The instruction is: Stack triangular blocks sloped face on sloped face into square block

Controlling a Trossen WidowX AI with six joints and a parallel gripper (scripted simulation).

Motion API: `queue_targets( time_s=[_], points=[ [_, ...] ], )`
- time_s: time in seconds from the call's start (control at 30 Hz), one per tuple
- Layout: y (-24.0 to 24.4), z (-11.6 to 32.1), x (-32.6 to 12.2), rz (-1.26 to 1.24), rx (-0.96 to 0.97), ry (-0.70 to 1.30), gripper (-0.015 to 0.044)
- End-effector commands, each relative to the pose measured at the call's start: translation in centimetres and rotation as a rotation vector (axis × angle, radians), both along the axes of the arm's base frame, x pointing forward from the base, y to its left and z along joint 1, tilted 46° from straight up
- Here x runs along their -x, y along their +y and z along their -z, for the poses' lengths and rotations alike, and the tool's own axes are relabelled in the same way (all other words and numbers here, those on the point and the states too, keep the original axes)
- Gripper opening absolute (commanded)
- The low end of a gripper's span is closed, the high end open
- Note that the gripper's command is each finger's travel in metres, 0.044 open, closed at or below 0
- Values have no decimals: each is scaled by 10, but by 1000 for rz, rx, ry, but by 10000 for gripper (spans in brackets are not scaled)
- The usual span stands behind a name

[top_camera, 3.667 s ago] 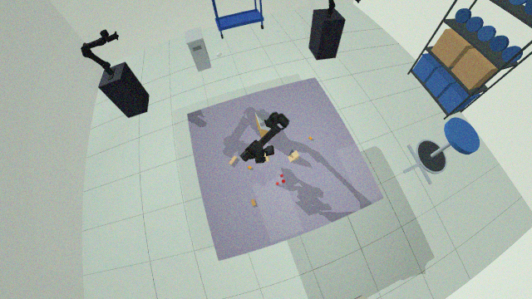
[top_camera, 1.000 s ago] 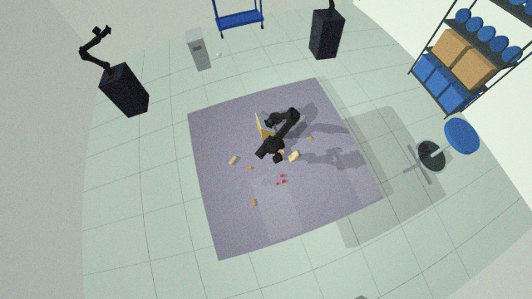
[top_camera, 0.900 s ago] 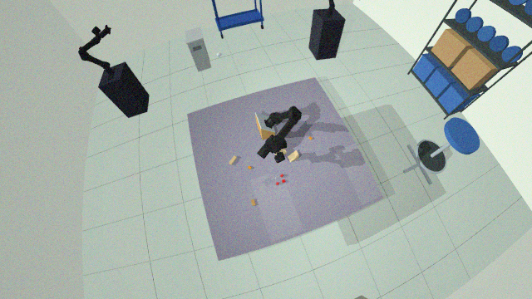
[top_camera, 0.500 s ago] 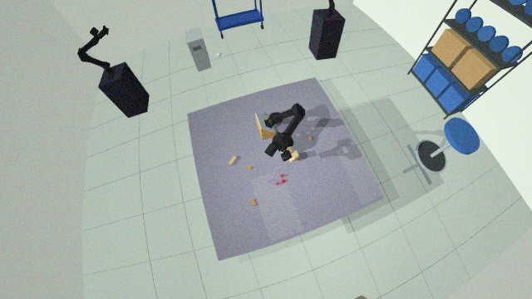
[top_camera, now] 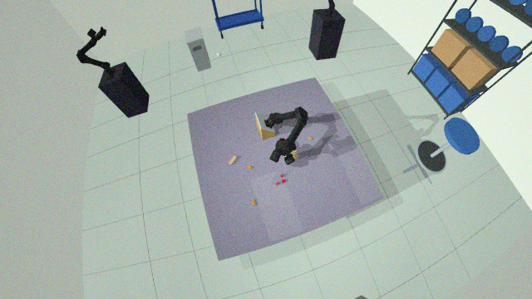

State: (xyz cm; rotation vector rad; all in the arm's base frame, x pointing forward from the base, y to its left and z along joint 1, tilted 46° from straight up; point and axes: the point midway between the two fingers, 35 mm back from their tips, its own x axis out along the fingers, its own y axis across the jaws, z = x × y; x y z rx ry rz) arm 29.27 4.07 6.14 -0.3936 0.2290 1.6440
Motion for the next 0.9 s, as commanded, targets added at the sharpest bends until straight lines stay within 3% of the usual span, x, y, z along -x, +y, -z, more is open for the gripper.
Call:
queue_targets(
  time_s=[0.0,0.33,0.87],
  points=[
    [13,5,4,-9,-18,15,0],
    [43,14,8,-9,-21,16,0],
    [44,13,8,-13,-25,13,0]
  ],
)
